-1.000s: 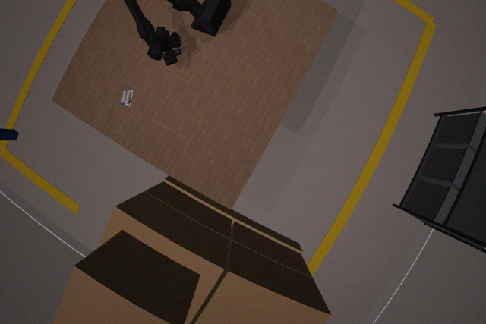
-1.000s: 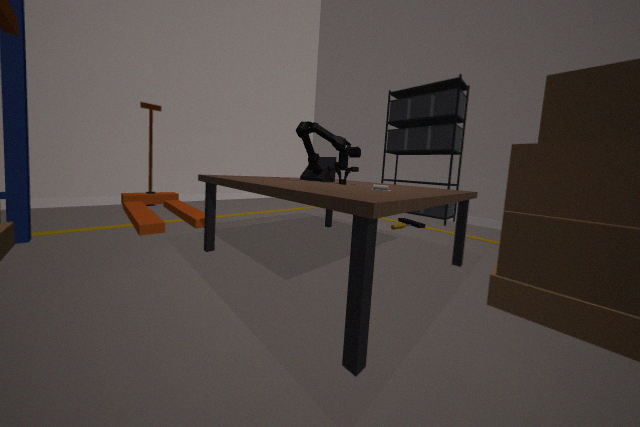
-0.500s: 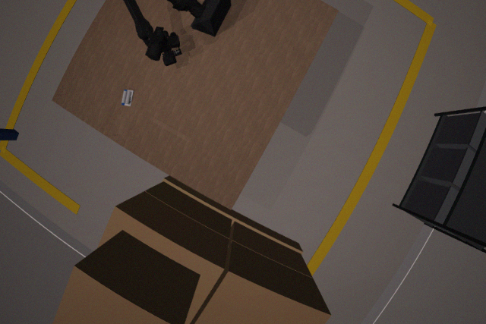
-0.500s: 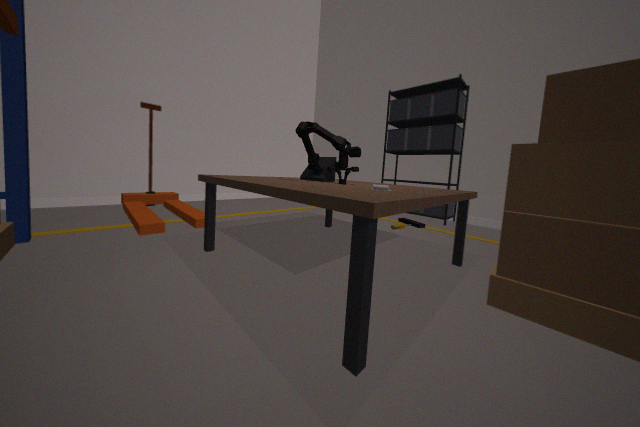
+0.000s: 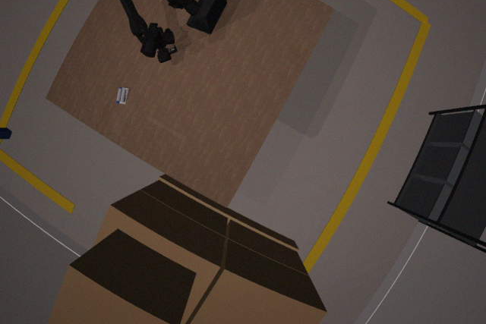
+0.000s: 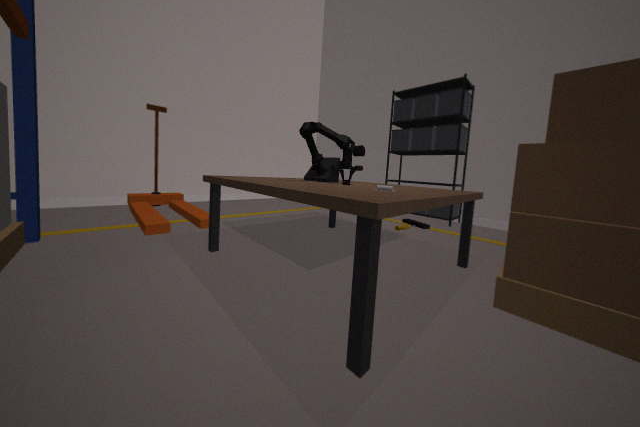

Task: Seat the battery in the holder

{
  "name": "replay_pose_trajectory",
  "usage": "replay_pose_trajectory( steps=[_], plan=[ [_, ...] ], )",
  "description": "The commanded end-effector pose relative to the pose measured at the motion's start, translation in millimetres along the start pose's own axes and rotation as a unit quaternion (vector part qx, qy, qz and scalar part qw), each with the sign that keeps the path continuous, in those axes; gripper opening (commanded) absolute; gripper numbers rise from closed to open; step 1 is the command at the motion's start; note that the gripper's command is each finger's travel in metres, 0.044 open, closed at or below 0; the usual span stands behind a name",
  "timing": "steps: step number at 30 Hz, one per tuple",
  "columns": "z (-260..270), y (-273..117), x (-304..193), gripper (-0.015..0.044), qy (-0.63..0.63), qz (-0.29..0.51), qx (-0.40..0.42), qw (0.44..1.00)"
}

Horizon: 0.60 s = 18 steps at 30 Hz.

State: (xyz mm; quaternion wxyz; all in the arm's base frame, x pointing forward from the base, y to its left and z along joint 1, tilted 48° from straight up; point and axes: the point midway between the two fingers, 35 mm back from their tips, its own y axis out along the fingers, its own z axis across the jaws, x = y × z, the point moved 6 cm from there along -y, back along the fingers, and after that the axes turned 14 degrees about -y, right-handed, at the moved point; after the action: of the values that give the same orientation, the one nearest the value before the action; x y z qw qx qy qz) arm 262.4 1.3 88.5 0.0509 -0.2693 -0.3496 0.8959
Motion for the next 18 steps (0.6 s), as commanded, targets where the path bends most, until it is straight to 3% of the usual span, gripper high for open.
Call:
replay_pose_trajectory(
  steps=[1, 2, 12, 18],
  plan=[
    [-1, -4, 0, 0.0166, 0.003, -0.001, -0.002, 1.000],
    [-1, -4, 0, 0.0166, 0.003, -0.001, -0.002, 1.000],
    [-2, -66, -4, 0.0429, 0.002, -0.002, -0.004, 1.000],
    [-2, -77, -6, 0.0440, 0.002, -0.002, -0.003, 1.000]
  ],
)
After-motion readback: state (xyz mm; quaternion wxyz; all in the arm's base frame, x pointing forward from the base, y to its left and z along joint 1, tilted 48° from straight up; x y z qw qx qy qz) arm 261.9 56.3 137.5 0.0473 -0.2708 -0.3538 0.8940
